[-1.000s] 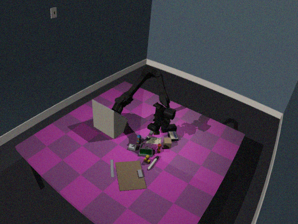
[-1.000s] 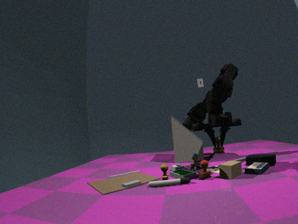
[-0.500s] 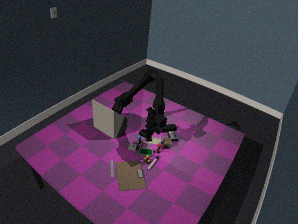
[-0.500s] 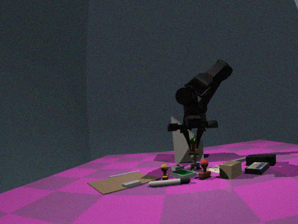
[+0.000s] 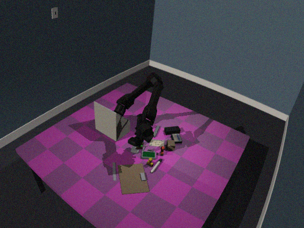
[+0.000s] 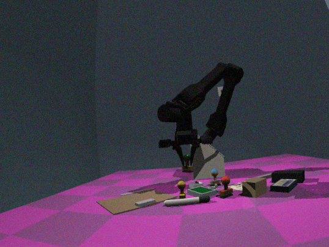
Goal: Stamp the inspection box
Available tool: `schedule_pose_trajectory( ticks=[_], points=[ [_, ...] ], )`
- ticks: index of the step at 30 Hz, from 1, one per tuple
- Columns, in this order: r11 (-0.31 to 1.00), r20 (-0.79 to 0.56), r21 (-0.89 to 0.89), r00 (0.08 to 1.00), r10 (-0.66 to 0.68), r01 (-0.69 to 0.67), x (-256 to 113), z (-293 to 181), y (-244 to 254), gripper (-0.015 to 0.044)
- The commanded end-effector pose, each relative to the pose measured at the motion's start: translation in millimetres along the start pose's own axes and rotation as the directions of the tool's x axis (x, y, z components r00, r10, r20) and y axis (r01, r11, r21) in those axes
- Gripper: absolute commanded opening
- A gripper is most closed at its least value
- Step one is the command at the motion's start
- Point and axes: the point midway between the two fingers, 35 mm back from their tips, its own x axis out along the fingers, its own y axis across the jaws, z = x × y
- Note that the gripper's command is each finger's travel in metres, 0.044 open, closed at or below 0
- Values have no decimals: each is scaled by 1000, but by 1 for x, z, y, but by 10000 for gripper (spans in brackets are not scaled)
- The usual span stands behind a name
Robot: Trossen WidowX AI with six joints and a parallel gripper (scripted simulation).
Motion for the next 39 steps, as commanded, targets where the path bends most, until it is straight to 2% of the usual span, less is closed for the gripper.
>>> schedule_pose_trajectory(
  ticks=[1, 5, 39],
  points=[
    [1000, 0, -7, 1000, 9, -9, 2, -13, -19, 0],
    [1000, 0, -10, 1000, 19, -19, 4, -22, -31, 0],
    [1000, 1, -10, 1000, 19, -19, 56, -21, -30, 0]
  ],
)
